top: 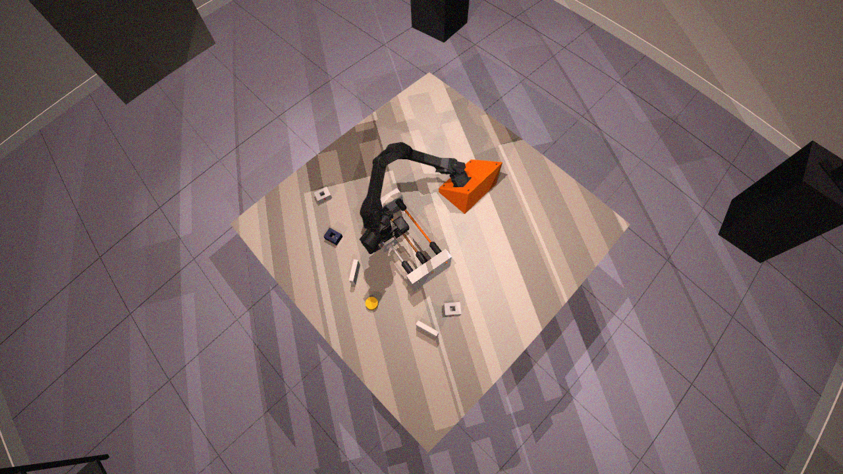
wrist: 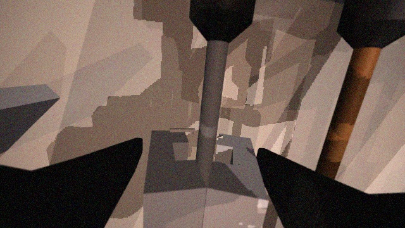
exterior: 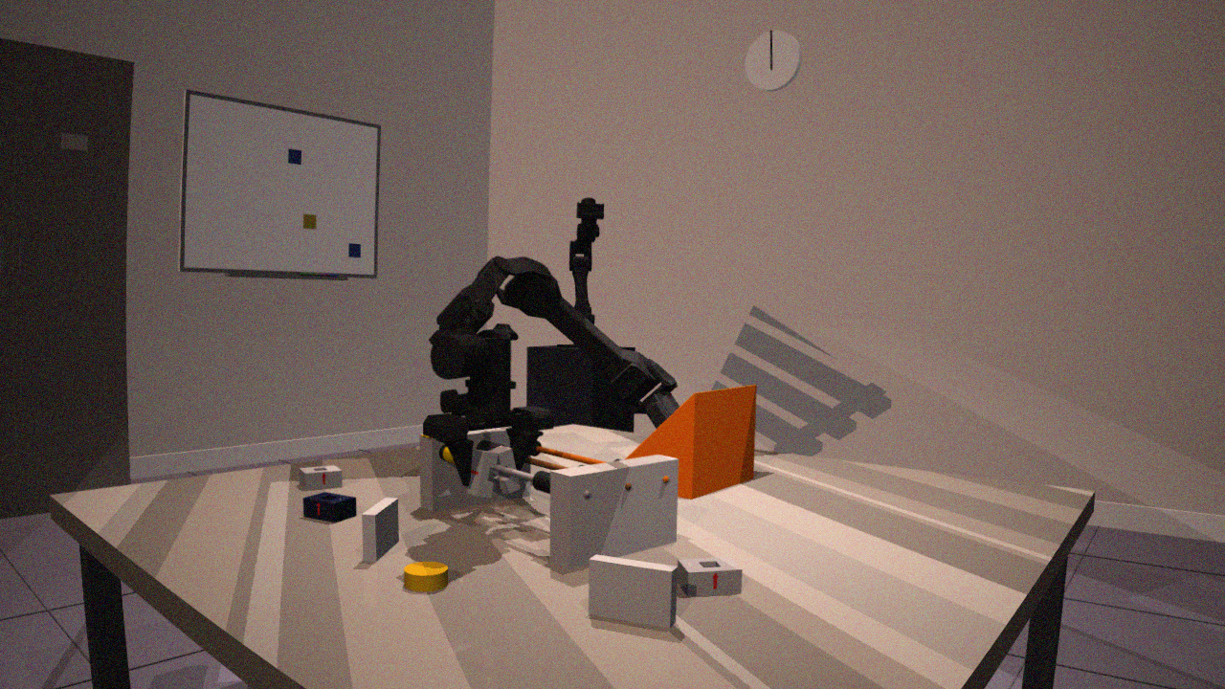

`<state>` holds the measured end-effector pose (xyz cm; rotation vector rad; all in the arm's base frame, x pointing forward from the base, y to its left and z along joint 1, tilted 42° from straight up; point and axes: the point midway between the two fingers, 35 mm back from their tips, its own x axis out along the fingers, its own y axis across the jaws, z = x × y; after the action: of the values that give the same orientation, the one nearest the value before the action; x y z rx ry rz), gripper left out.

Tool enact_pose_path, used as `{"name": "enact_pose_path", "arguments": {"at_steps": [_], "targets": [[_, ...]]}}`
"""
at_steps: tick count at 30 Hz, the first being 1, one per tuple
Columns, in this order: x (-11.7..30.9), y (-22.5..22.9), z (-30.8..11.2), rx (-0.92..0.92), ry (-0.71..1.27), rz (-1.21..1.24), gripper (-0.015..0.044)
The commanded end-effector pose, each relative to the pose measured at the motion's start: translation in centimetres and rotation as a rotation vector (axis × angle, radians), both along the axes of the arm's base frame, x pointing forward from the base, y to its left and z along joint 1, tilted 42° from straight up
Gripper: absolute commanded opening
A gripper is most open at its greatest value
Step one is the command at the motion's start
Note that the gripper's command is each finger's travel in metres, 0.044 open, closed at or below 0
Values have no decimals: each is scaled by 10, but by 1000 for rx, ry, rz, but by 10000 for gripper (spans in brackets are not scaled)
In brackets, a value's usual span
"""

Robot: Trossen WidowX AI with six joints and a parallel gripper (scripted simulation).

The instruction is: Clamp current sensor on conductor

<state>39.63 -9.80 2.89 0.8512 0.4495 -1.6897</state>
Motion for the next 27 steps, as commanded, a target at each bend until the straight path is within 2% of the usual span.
{"name": "enact_pose_path", "arguments": {"at_steps": [1, 6, 27], "targets": [[2, 6, 4, -13, -39, 45, 440], [2, 22, 13, -45, -142, 148, 440], [5, 3, -6, -54, -163, 168, 440]]}}
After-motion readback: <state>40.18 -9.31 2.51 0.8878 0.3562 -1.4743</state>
